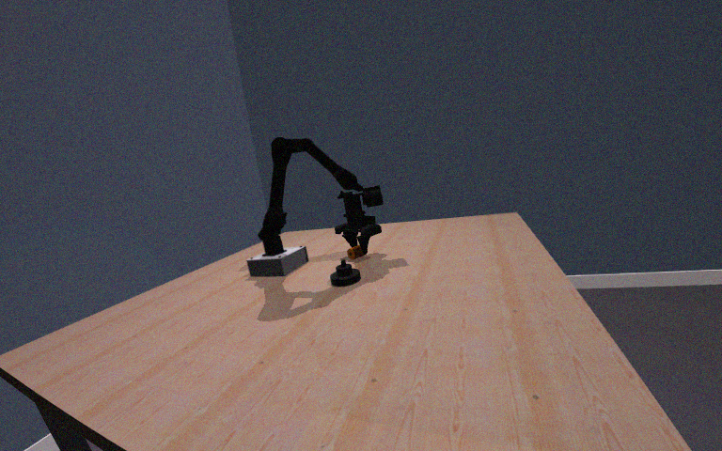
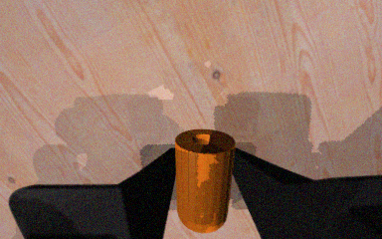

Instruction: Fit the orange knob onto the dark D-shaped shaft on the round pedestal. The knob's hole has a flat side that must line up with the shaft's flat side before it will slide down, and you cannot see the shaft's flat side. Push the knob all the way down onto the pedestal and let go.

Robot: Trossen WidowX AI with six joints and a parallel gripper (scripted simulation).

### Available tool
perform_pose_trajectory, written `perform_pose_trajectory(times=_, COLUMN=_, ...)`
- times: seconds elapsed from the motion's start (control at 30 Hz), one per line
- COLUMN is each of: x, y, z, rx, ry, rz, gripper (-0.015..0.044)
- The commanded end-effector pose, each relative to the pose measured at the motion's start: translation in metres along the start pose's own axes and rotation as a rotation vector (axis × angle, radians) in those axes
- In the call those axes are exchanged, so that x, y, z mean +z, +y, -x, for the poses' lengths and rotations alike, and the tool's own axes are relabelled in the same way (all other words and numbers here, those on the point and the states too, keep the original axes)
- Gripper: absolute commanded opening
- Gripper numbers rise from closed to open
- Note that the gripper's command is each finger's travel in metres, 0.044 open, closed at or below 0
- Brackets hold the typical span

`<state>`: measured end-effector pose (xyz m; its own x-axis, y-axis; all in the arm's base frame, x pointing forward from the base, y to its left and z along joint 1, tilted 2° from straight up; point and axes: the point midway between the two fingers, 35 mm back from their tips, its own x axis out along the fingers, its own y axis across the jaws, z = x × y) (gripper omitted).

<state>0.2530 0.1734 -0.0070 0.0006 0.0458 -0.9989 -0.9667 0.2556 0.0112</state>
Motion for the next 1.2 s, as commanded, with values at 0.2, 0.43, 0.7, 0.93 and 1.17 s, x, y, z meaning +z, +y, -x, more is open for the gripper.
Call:
perform_pose_trajectory(times=0.2, x=-0.006, y=0.000, z=0.005, rx=-0.001, ry=-0.121, rz=0.000, gripper=0.0179)
perform_pose_trajectory(times=0.43, x=-0.012, y=0.000, z=0.009, rx=-0.002, ry=-0.227, rz=0.000, gripper=0.0179)
perform_pose_trajectory(times=0.7, x=-0.019, y=-0.001, z=0.012, rx=-0.003, ry=-0.344, rz=0.000, gripper=0.0179)
perform_pose_trajectory(times=0.93, x=-0.025, y=-0.001, z=0.014, rx=-0.003, ry=-0.444, rz=0.000, gripper=0.0179)
perform_pose_trajectory(times=1.17, x=-0.032, y=-0.001, z=0.015, rx=-0.004, ry=-0.546, rz=-0.001, gripper=0.0179)
